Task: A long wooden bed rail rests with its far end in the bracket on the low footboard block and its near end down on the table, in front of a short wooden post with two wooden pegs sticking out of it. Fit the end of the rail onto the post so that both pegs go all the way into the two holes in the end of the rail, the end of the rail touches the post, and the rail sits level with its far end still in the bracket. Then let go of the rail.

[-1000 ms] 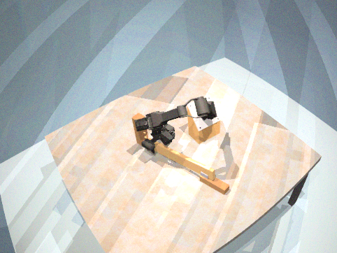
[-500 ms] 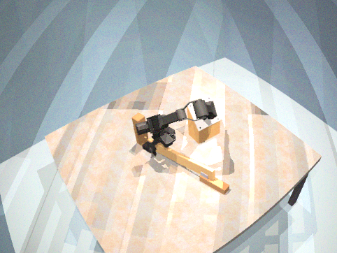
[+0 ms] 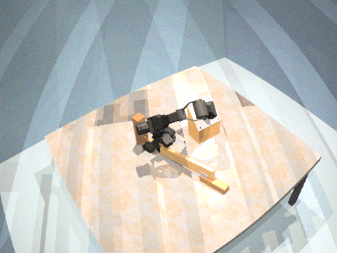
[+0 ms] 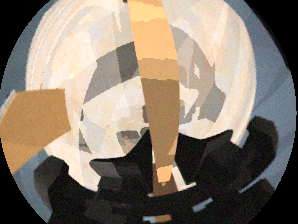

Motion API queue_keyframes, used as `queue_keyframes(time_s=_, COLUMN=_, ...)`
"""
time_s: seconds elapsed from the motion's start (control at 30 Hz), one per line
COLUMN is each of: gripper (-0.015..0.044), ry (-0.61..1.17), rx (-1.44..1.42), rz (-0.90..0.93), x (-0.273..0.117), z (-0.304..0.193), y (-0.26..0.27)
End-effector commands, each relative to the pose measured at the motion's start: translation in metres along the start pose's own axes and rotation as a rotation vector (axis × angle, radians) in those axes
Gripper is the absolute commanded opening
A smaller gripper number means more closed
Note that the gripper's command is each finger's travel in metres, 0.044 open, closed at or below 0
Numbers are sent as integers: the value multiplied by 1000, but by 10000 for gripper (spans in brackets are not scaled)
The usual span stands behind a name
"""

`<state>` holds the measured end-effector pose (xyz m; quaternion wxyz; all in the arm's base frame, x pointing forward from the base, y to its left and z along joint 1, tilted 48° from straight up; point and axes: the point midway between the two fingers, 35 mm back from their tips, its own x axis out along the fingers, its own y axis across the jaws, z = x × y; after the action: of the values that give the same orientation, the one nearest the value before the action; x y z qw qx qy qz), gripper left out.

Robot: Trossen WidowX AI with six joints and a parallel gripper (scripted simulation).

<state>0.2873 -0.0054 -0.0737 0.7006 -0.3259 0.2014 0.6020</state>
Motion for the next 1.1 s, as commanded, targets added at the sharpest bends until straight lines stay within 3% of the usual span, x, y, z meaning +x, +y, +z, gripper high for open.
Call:
queue_keyframes(time_s=0.0, gripper=13, ry=-2, rx=3, rz=0, x=0, z=0, y=0)
queue_keyframes(time_s=1.07, gripper=0, ry=-2, rx=3, rz=0, x=-9, z=0, y=-1)
